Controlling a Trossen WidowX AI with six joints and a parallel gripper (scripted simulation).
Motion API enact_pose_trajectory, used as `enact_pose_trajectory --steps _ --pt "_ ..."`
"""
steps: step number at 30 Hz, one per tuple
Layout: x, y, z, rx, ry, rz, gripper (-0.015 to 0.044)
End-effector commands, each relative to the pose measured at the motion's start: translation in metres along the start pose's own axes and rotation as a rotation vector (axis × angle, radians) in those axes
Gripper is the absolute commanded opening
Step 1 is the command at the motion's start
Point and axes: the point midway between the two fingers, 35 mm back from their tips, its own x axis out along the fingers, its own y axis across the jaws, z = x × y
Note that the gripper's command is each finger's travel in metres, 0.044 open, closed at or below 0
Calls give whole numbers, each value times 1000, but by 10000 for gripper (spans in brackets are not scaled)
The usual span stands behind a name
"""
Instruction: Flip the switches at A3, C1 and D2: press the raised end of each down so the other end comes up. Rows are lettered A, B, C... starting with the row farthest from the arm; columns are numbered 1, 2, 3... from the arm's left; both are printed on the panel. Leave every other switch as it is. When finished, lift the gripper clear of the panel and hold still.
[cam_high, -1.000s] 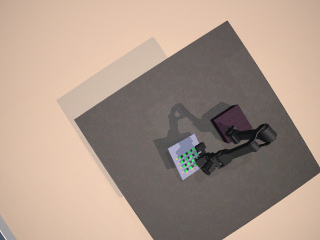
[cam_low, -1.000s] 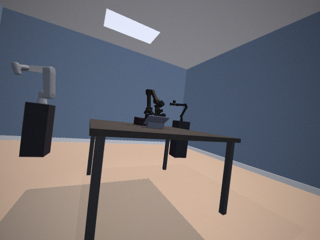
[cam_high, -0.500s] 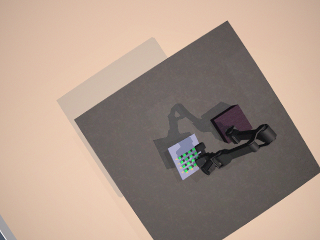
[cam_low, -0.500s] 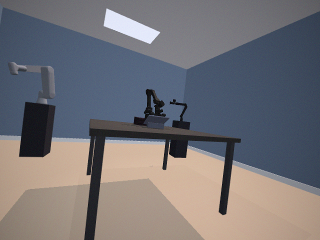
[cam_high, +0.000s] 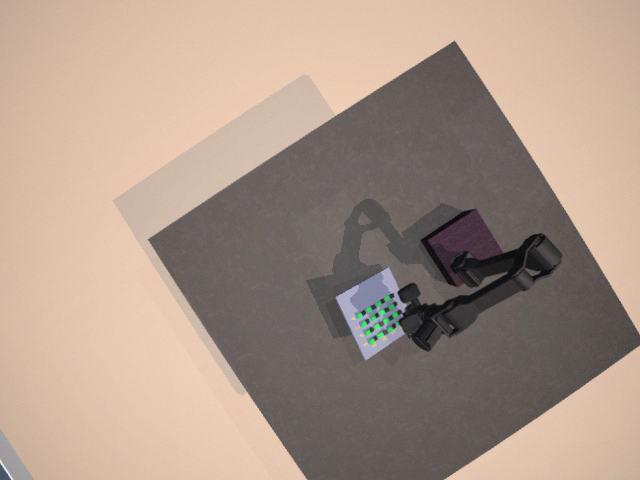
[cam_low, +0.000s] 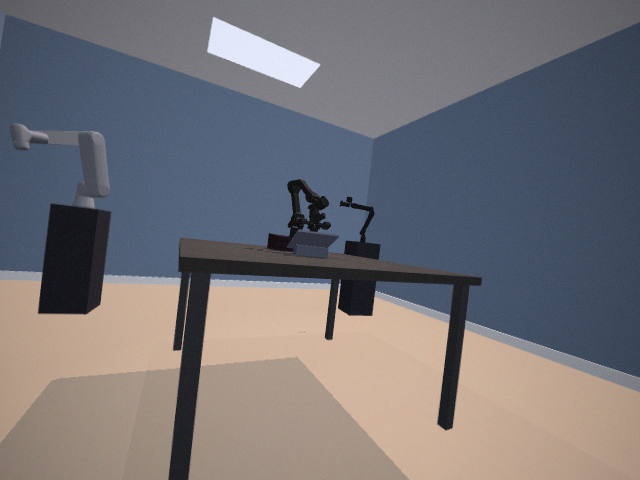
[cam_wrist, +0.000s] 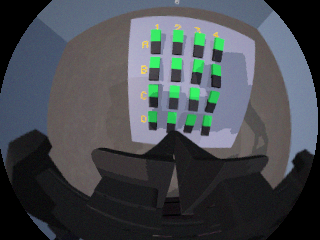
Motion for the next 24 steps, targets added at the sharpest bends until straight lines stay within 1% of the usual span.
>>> enact_pose_trajectory --steps 1,4,9,24 --pt "-25 0 3 5 -30 4 0" --pt "-26 0 6 5 -30 4 0" --pt "-33 -14 52 4 -33 3 0" --pt "-34 -15 54 4 -33 3 0"
